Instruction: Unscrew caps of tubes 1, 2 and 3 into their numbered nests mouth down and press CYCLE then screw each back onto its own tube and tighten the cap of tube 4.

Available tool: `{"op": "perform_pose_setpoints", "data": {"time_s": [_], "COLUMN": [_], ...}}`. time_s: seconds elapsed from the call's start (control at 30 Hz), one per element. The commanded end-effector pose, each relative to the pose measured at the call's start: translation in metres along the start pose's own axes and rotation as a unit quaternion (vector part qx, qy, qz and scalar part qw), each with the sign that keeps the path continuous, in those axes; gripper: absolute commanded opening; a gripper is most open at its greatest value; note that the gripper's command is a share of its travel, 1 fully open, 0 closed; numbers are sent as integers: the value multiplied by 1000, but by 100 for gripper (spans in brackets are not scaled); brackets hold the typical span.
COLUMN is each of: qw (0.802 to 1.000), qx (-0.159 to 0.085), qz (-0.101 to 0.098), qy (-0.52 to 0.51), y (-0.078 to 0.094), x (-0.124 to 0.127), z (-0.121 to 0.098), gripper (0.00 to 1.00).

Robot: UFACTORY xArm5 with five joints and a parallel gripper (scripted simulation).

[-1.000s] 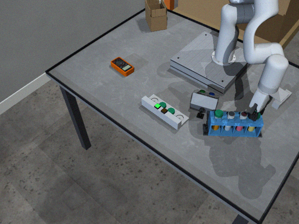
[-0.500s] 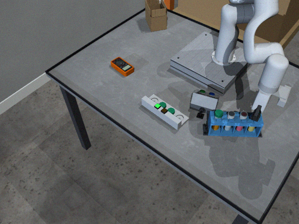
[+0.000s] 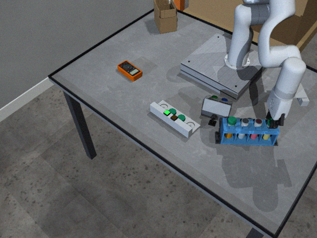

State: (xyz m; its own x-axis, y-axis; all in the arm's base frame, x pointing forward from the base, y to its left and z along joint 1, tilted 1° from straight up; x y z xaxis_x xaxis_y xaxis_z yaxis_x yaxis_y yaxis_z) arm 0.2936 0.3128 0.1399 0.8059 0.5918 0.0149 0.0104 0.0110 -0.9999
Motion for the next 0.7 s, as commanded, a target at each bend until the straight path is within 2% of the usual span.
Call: {"op": "perform_pose_setpoints", "data": {"time_s": [0.0,0.07,0.37,0.67], "qw": [995,985,941,941], "qx": [5,5,5,5], "qz": [-1,-1,-2,-2], "qy": [-100,-175,-337,-337], "y": [-1,-1,-1,-1], "x": [1,1,1,1], "z": [0,0,-1,-1], "gripper": [46,46,46,46]}}
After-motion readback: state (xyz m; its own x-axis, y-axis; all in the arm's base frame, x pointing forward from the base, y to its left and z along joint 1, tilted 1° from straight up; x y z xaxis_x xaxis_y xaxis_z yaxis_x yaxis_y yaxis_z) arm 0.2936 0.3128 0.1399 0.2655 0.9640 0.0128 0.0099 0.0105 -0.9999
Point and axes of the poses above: the point where the finger pads meet when closed, its own y axis out along the fingers, its own x axis across the jaws, z = x × y, the point moved 7 cm from there along -y, back along the fingers, and after that the axes turned 5 degrees about y, right-handed, at the moved point
